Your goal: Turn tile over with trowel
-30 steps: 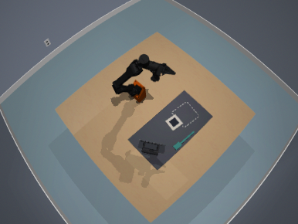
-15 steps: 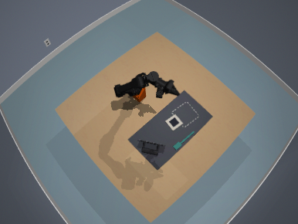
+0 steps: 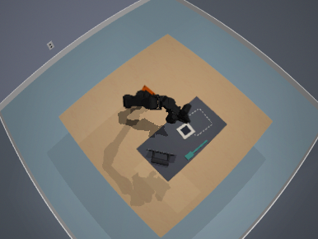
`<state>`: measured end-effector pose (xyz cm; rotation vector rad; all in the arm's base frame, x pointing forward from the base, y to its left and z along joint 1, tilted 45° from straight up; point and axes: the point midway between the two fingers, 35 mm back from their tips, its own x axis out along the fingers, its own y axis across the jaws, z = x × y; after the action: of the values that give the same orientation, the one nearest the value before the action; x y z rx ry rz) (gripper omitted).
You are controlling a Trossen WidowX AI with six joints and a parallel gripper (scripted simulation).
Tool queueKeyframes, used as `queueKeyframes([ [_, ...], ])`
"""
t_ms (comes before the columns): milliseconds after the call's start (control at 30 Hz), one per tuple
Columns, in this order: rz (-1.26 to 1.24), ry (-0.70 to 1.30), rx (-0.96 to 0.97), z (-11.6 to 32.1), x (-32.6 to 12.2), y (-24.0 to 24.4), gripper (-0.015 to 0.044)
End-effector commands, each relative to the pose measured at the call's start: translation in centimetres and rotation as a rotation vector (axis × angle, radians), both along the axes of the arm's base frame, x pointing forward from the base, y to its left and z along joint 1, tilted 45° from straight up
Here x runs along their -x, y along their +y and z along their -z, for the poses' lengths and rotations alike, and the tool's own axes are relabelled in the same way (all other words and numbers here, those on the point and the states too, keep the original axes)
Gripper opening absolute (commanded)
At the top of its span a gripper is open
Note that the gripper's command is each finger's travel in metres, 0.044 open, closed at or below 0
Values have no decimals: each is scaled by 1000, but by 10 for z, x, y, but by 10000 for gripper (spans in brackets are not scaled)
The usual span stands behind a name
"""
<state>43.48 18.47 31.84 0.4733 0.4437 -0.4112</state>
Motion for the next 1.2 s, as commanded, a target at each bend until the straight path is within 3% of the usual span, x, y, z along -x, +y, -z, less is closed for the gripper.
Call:
queueKeyframes([
  [0,21,65,106,5,-8,-39,100],
  [533,35,321,415,19,-16,-148,100],
  [1167,-134,814,786,37,7,-278,100],
])
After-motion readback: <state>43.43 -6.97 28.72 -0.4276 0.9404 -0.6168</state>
